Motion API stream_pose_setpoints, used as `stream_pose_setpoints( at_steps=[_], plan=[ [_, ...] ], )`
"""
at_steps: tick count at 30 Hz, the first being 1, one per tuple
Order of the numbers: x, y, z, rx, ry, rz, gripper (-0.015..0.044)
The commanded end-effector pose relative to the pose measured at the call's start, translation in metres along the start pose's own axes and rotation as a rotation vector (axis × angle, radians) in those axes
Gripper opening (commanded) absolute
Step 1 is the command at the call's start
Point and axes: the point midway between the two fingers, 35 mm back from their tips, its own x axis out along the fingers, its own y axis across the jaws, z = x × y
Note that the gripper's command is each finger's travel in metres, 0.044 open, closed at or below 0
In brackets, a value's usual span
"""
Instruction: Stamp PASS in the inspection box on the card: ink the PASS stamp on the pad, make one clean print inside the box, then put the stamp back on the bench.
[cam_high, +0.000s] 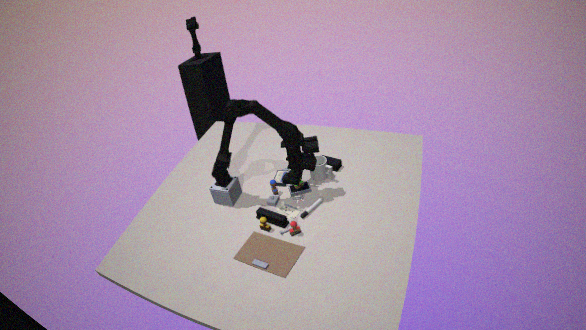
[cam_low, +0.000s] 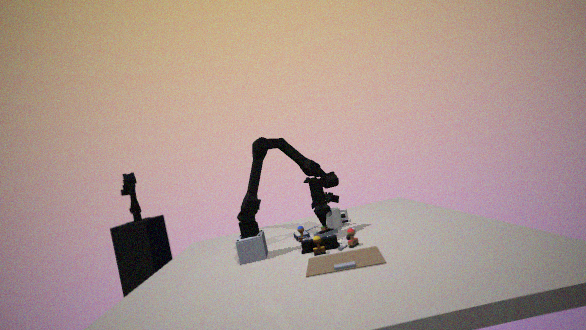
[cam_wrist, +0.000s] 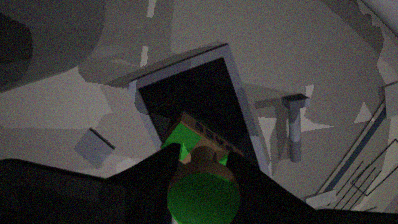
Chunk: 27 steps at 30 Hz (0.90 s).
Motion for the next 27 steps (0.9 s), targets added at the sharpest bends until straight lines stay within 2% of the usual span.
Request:
stream_pose_setpoints(
  at_steps=[1, 27],
  plan=[
    [0.0012, -0.0003, 0.0002, 0.001, -0.003, -0.002, 0.0000],
    [0.0042, -0.0003, 0.0002, 0.001, -0.003, -0.002, 0.0000]
  ],
)
